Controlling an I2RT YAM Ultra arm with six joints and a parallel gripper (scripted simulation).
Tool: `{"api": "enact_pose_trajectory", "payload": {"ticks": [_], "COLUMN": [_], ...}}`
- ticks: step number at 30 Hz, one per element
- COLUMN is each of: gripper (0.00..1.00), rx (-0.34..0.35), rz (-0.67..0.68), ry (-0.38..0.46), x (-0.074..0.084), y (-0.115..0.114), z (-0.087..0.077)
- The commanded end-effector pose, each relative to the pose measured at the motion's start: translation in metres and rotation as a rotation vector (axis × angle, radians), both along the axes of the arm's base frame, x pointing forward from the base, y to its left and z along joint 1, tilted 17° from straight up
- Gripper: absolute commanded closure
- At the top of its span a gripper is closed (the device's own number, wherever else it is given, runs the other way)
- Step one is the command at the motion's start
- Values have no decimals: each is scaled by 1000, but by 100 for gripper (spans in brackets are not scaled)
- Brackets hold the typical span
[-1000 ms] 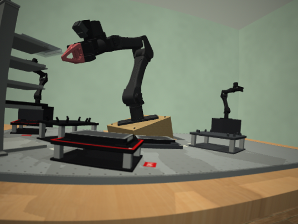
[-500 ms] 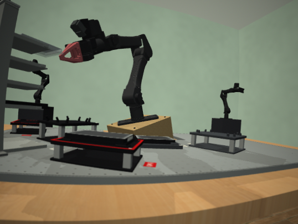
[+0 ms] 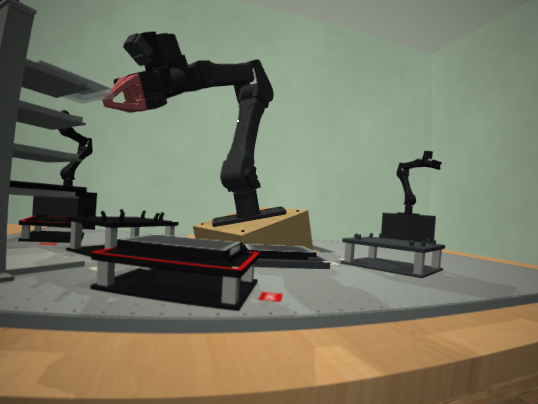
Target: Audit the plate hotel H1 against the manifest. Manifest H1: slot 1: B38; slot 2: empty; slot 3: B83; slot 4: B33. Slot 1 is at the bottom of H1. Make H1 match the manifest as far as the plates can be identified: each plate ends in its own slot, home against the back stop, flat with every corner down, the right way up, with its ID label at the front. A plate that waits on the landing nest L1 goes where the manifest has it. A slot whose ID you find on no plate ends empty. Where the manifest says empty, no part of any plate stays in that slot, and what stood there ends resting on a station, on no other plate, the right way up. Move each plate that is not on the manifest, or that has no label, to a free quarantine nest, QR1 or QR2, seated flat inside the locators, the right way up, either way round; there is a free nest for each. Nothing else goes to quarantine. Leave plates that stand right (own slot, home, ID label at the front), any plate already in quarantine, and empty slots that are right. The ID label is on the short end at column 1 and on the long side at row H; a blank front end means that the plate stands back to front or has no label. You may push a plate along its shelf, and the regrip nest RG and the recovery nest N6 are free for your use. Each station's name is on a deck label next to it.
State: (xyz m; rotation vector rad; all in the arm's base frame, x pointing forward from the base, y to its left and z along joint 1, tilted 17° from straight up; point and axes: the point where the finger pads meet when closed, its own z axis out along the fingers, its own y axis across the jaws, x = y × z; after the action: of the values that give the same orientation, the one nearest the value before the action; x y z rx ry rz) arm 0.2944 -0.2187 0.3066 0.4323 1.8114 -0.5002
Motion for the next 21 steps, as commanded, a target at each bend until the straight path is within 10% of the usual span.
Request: {"api": "enact_pose_trajectory", "payload": {"ticks": [1,21], "gripper": [100,100], "rx": [-12,-12], "rz": [2,2], "ry": [-17,-17], "x": [1,11], "y": [0,-6], "z": [9,12]}}
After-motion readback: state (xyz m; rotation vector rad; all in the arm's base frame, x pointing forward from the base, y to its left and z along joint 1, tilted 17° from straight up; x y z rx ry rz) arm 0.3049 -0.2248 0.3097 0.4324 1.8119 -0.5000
